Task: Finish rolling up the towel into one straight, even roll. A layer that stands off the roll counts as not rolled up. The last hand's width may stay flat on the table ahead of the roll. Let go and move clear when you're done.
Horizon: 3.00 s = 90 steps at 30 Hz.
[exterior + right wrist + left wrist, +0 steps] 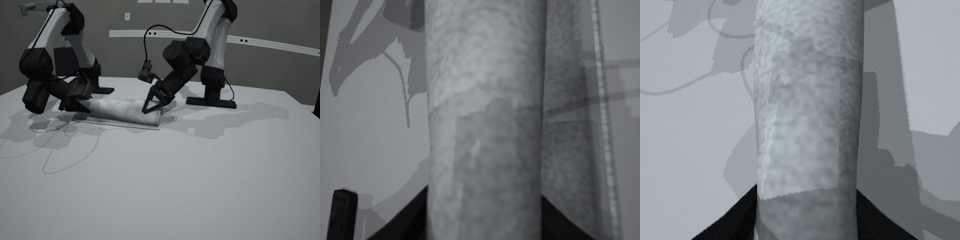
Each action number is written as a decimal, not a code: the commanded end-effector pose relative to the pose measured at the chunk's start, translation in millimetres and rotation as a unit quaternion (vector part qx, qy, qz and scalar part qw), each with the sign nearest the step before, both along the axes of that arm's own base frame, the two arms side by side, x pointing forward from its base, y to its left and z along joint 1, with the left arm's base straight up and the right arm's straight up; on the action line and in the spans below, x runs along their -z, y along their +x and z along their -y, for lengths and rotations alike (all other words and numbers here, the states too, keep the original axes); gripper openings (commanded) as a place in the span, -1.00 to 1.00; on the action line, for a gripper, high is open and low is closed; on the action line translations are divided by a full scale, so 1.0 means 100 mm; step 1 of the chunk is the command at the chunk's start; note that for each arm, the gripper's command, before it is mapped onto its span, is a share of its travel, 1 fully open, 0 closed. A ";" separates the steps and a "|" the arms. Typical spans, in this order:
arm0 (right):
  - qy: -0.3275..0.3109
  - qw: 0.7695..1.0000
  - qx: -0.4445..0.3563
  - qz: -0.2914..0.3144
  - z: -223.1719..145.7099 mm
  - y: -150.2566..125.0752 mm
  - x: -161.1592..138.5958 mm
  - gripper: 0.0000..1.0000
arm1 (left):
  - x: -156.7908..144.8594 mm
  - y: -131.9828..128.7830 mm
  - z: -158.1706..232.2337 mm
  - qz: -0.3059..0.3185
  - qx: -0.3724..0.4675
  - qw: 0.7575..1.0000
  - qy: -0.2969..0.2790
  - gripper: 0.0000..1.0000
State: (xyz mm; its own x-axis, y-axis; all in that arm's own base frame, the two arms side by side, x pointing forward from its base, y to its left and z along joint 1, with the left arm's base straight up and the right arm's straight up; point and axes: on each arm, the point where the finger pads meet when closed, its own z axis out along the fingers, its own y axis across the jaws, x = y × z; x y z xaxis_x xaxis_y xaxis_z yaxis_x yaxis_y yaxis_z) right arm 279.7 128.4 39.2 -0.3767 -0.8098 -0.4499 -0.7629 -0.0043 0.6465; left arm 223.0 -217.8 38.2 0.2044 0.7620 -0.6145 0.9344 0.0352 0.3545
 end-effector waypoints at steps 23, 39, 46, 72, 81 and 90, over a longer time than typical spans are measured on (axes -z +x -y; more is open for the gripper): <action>0.003 1.000 -0.001 -0.007 0.18 0.16 -0.28 0.70 | 0.07 -0.04 -0.01 -0.007 -0.001 1.000 0.009 -0.22; 0.003 1.000 -0.001 -0.007 0.42 0.38 -0.53 0.70 | 0.07 -0.04 -0.01 -0.016 -0.001 1.000 0.009 -0.22; 0.003 1.000 -0.001 -0.007 0.42 0.38 -0.53 0.70 | 0.06 -0.04 -0.01 -0.068 0.000 0.998 0.011 -0.22; 0.003 1.000 -0.001 -0.007 0.42 0.38 -0.53 0.70 | -0.01 -0.04 -0.01 -0.374 0.003 0.927 0.020 -0.22; 0.003 1.000 -0.001 -0.007 0.42 0.38 -0.53 0.70 | -0.04 -0.04 -0.01 -0.481 0.003 0.876 0.023 -0.22; 0.003 1.000 -0.001 -0.007 0.42 0.38 -0.53 0.70 | -0.05 -0.04 -0.01 -0.531 0.004 0.847 0.024 -0.22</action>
State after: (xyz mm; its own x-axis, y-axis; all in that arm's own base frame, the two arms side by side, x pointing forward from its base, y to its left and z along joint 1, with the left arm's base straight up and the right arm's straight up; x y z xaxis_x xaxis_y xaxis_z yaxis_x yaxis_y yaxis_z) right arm 314.9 89.7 76.1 -0.4138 -0.7736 -0.4799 -0.8384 0.1185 0.5320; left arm 226.3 -222.1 42.1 -0.4172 0.7802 -0.4660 0.7816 0.0464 -0.6221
